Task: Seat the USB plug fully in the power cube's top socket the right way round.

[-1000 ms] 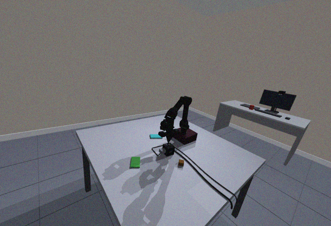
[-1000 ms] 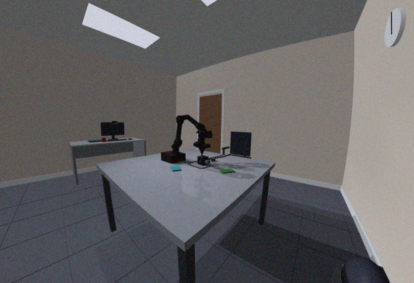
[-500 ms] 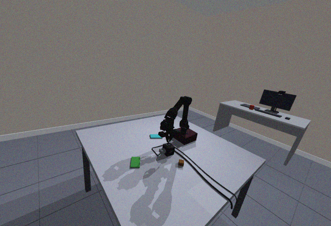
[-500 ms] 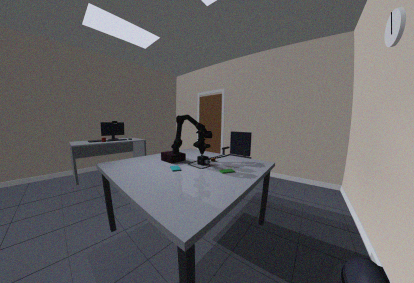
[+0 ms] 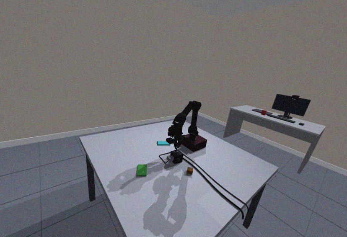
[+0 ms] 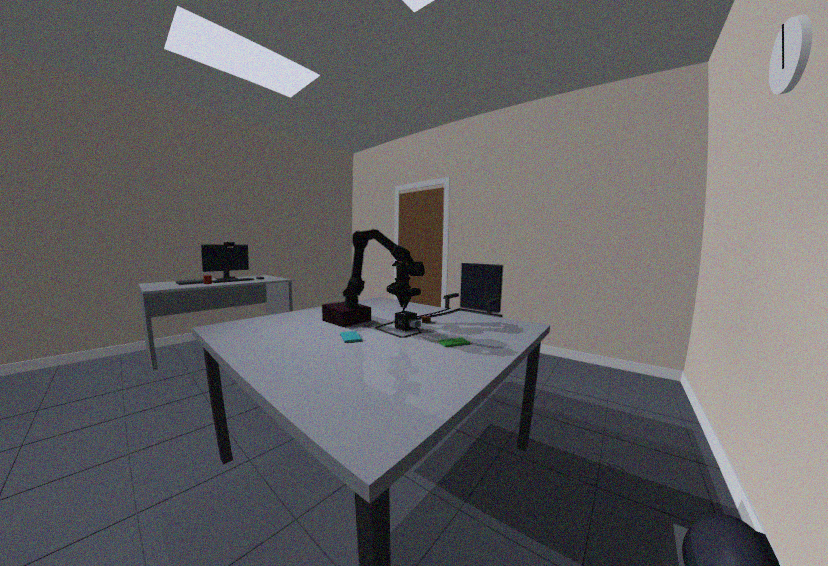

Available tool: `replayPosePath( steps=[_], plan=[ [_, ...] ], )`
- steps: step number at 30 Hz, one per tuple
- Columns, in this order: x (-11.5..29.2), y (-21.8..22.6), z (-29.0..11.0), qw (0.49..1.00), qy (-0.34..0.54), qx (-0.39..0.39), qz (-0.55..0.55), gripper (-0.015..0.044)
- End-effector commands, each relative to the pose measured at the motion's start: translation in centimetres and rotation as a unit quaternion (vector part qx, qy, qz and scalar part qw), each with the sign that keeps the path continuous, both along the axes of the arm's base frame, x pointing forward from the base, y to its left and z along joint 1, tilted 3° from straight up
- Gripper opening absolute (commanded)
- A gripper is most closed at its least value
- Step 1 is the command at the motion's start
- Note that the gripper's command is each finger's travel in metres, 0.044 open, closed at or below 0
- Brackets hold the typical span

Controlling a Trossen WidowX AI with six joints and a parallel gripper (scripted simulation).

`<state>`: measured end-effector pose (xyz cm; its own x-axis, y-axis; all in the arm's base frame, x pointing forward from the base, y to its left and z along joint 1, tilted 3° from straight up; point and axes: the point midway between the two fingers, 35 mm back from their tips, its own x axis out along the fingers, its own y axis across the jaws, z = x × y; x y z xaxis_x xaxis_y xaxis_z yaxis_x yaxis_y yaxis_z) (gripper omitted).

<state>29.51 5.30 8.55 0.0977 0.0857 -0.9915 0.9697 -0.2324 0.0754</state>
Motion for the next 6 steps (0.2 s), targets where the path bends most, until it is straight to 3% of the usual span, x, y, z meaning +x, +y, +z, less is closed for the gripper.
replayPosePath(
  steps=[1,6],
  plan=[
    [0.08,0.00,0.45,1.000,-0.002,0.000,0.000,0.0095],
    [0.04,-0.01,0.95,1.000,-0.002,0.000,0.000,0.0095]
  ],
)
